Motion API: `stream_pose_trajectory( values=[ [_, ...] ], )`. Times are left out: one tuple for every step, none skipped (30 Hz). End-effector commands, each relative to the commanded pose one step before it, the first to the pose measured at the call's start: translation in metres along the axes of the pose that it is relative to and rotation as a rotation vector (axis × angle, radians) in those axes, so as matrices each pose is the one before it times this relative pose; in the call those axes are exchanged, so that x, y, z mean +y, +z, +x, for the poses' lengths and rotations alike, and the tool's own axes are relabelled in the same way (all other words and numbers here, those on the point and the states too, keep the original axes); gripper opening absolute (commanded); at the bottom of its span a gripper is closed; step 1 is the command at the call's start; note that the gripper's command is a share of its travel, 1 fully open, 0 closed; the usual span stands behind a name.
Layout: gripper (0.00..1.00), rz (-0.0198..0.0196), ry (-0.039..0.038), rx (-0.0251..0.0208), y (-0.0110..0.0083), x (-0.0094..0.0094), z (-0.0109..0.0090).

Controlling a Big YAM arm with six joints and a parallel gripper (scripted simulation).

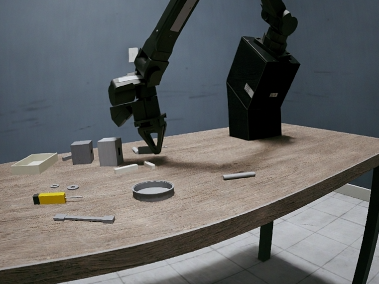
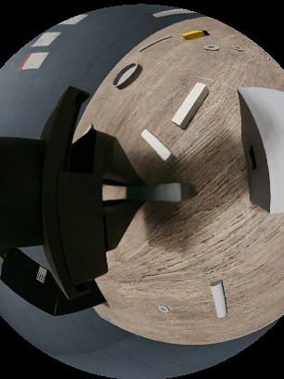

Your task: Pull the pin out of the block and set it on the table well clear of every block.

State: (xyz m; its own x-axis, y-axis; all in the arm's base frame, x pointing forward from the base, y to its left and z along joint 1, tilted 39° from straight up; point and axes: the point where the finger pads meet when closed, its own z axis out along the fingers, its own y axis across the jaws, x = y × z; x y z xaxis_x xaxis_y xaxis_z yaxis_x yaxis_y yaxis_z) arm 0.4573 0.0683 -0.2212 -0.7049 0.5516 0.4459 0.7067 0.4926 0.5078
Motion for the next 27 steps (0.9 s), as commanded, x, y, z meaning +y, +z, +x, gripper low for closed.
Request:
stream_pose_trajectory(
  values=[
    [0.0, -0.01678, -0.02824, -0.02724, -0.01015, 0.00706, -0.00697],
    [0.0, -0.00031, -0.00064, -0.00043, -0.0001, -0.00091, -0.00009],
    [0.0, -0.00067, -0.00135, -0.00091, -0.00022, -0.00194, -0.00019],
    [0.0, -0.00098, -0.00199, -0.00133, -0.00032, -0.00284, -0.00025],
    [0.0, 0.0, 0.0, 0.0, 0.0, 0.0, 0.0],
    [0.0, 0.0, 0.0, 0.0, 0.0, 0.0, 0.0],
    [0.0, -0.00116, -0.00235, -0.00158, -0.00038, -0.00335, -0.00026],
    [0.0, -0.00115, -0.00235, -0.00158, -0.00038, -0.00334, -0.00022],
    [0.0, -0.00097, -0.00199, -0.00134, -0.00032, -0.00282, -0.00016],
    [0.0, -0.00066, -0.00135, -0.00091, -0.00022, -0.00191, -0.00009],
    [0.0, -0.00031, -0.00064, -0.00043, -0.0001, -0.0009, -0.00004],
    [0.0, -0.00005, -0.00011, -0.00007, -0.00002, -0.00016, -0.00001],
    [0.0, 0.0, 0.0, 0.0, 0.0, 0.0, 0.0],
    [0.0, 0.0, 0.0, 0.0, 0.0, 0.0, 0.0],
    [0.0, 0.0, 0.0, 0.0, 0.0, 0.0, 0.0],
    [0.0, 0.0, 0.0, 0.0, 0.0, 0.0, 0.0],
    [0.0, 0.0, 0.0, 0.0, 0.0, 0.0, 0.0],
    [0.0, 0.0, 0.0, 0.0, 0.0, 0.0, 0.0],
    [0.0, 0.0, 0.0, 0.0, 0.0, 0.0, 0.0],
    [0.0, 0.00002, 0.00015, 0.00003, 0.0, -0.00014, -0.00001],
    [0.0, 0.00009, 0.00086, 0.00014, 0.00001, -0.00076, -0.00008],
    [0.0, 0.0, 0.0, 0.0, 0.0, 0.0, 0.0],
    [0.0, 0.0, 0.0, 0.0, 0.0, 0.0, 0.0],
    [0.0, 0.00018, 0.00178, 0.00029, 0.00003, -0.00157, -0.00017],
    [0.0, 0.00024, 0.00249, 0.00042, 0.00004, -0.00219, -0.00023],
    [0.0, 0.00025, 0.00275, 0.00047, 0.00004, -0.00242, -0.00024],
    [0.0, 0.00022, 0.00249, 0.00043, 0.00004, -0.00218, -0.00021]
  ],
)
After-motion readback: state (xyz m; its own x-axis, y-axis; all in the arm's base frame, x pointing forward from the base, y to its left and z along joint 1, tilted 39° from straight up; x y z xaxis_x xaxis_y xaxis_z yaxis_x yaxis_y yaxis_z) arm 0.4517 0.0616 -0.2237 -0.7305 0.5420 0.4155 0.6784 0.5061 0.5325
